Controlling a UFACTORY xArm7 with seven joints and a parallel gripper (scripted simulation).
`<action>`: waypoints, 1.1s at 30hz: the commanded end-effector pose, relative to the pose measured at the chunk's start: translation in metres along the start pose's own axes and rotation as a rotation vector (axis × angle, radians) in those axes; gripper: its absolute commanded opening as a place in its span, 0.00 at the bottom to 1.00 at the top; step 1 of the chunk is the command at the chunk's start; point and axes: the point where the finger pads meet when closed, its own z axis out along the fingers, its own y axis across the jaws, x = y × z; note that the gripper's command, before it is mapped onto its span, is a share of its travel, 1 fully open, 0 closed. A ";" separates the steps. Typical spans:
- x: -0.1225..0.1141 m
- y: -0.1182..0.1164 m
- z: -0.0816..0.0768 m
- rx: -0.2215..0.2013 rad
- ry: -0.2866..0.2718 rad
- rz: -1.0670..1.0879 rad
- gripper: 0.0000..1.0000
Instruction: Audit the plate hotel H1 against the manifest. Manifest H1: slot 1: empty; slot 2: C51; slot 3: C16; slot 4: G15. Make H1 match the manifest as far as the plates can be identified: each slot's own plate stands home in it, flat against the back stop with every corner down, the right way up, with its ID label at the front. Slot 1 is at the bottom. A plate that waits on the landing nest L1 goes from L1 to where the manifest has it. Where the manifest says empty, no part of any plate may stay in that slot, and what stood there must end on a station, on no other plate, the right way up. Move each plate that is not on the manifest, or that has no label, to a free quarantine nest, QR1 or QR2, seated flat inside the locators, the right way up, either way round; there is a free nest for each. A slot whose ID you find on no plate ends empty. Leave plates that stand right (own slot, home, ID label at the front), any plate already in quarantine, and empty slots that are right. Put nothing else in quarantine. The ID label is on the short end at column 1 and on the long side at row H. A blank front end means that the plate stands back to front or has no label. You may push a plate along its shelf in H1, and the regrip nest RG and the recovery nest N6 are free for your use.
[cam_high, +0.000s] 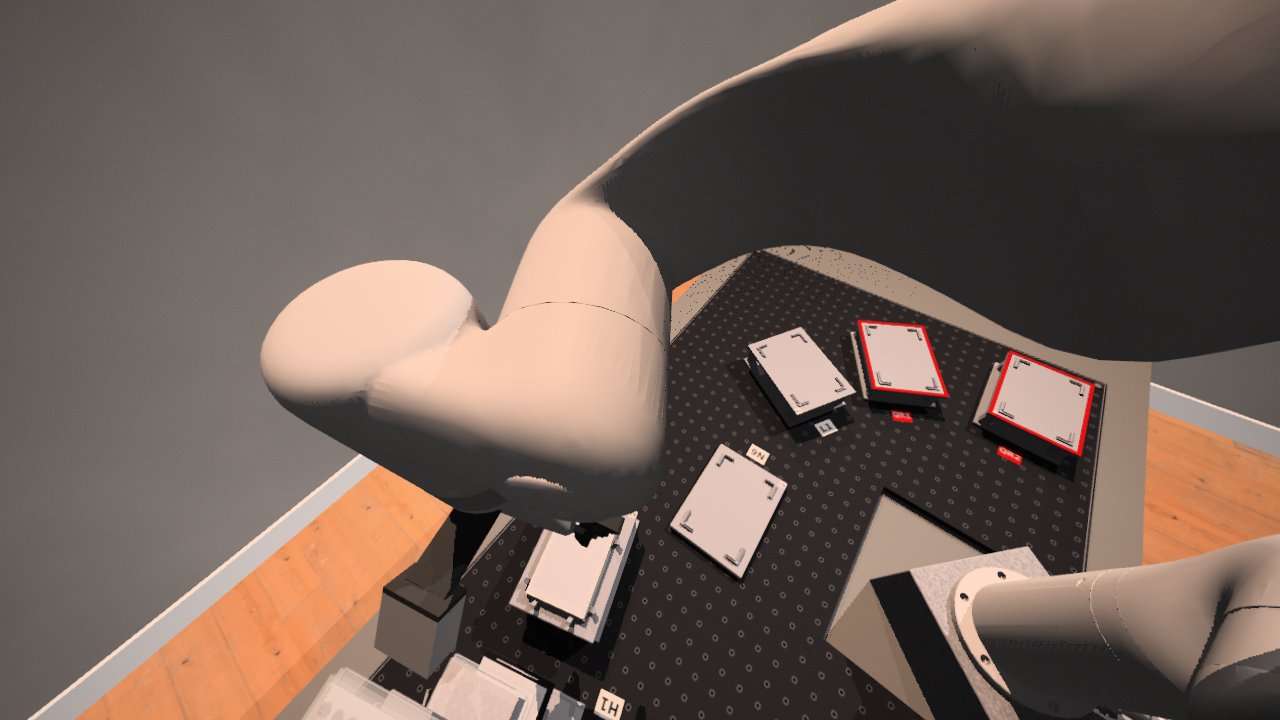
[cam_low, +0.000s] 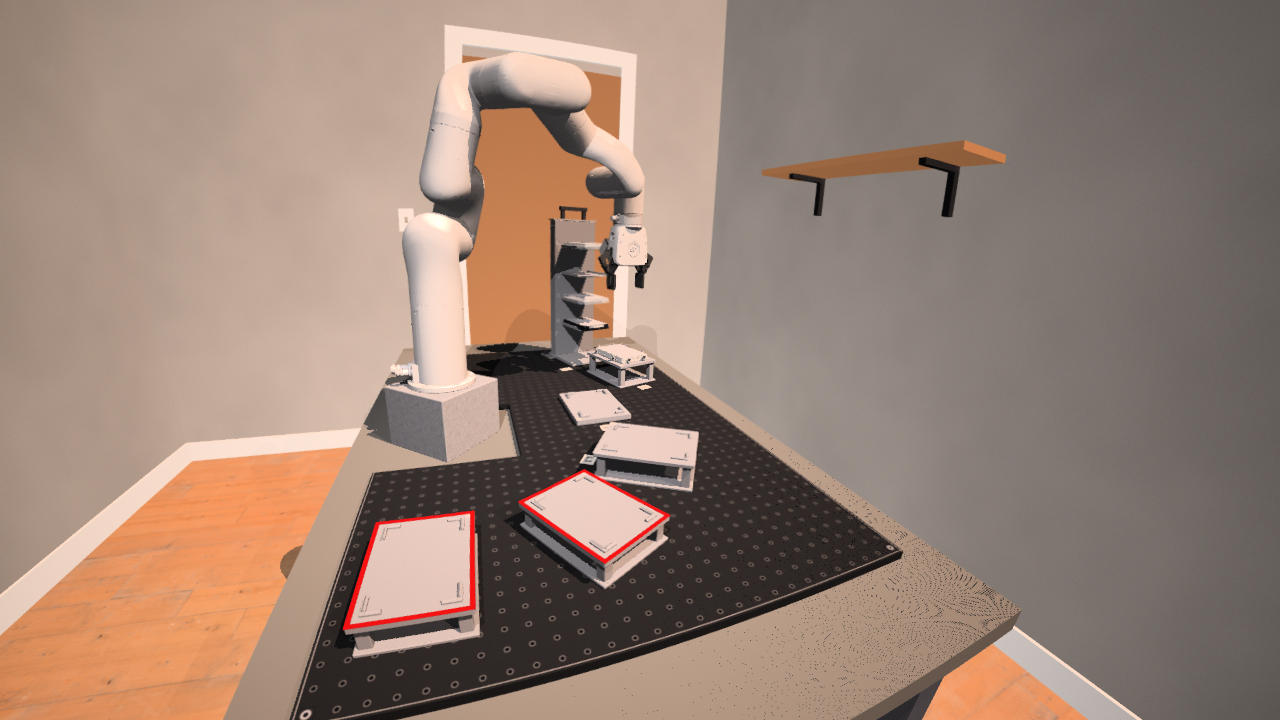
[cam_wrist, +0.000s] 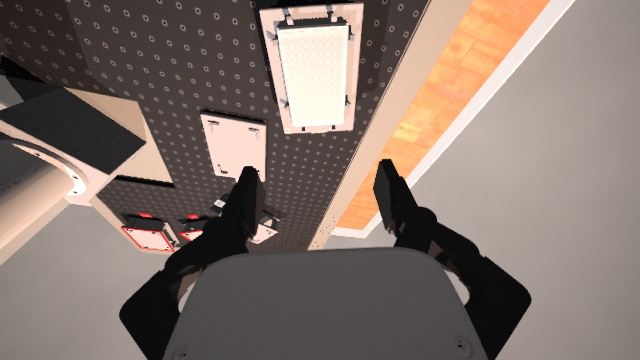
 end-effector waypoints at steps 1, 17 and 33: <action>0.000 0.001 0.005 -0.004 0.000 0.000 1.00; 0.000 0.001 0.028 -0.004 0.000 0.000 1.00; 0.000 0.001 0.051 -0.004 0.000 0.000 1.00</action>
